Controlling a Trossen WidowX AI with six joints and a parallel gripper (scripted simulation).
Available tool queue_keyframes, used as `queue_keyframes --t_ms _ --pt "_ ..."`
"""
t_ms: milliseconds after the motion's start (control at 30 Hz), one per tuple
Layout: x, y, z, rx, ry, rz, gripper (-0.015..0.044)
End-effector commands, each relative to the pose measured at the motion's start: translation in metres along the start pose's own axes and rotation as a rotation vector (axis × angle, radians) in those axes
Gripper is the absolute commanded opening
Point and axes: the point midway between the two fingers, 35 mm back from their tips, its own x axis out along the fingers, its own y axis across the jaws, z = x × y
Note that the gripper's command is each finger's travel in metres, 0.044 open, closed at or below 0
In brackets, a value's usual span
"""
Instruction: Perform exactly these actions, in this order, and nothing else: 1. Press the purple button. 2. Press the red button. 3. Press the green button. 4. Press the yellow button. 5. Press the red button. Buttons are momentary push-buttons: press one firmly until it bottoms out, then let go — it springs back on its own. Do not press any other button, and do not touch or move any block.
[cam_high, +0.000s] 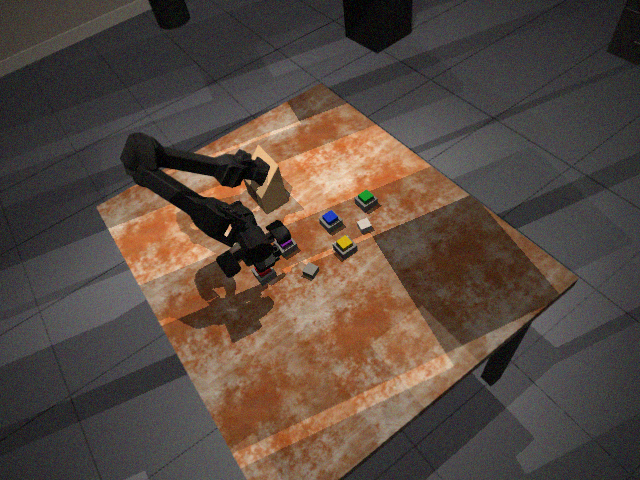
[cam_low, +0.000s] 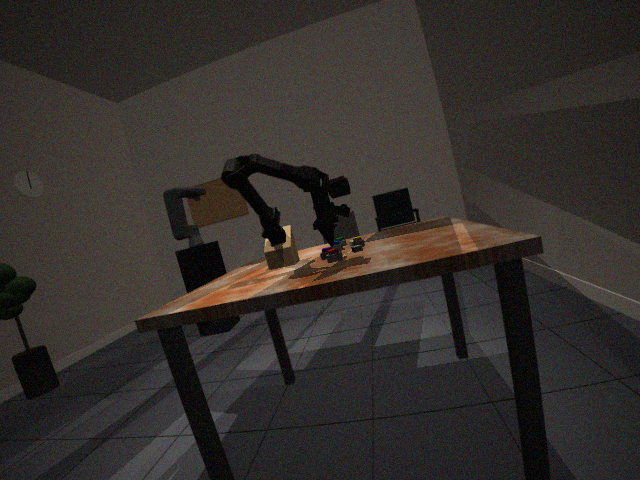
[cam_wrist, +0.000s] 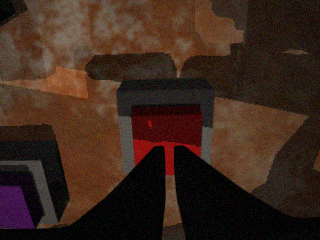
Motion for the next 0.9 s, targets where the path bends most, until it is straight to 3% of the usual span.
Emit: queue_keyframes --t_ms 0,867 --pt "0.008 0.000 -0.002 -0.005 0.006 -0.002 0.0020" --pt "0.019 0.000 -0.003 -0.005 0.006 -0.004 0.0020"
